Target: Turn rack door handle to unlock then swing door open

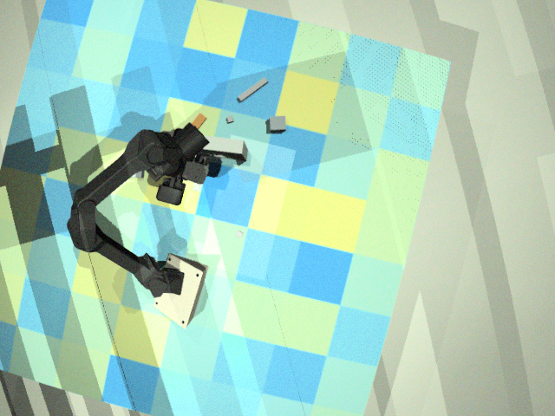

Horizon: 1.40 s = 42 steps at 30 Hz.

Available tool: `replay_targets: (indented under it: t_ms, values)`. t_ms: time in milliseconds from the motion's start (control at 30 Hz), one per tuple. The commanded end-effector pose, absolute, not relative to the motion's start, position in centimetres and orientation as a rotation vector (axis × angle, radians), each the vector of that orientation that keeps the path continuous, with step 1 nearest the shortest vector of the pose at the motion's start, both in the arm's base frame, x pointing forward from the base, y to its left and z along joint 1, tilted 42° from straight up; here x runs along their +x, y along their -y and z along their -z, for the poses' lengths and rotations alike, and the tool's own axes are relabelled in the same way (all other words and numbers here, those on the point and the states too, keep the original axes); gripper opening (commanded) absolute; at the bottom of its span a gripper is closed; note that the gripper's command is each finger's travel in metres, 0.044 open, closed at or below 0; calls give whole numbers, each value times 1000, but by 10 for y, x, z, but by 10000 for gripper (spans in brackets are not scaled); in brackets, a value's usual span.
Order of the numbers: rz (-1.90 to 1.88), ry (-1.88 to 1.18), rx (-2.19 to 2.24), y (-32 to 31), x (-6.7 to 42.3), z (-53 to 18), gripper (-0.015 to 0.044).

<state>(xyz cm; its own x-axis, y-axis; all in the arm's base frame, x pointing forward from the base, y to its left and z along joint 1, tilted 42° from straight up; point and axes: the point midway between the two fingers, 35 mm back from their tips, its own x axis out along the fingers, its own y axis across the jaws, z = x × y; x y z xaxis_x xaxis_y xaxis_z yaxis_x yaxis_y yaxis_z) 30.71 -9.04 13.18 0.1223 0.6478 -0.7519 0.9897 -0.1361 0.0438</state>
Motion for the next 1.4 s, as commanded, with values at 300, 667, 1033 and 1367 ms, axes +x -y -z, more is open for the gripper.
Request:
replay_targets:
  t_ms: [300, 667, 1033, 1367]
  values:
    - [825, -1576, 1875, 90, 308, -132, 224]
    - [825, -1576, 1875, 90, 308, -132, 150]
    - [825, -1576, 1875, 90, 308, -132, 77]
    - [825, -1576, 1875, 90, 308, -132, 12]
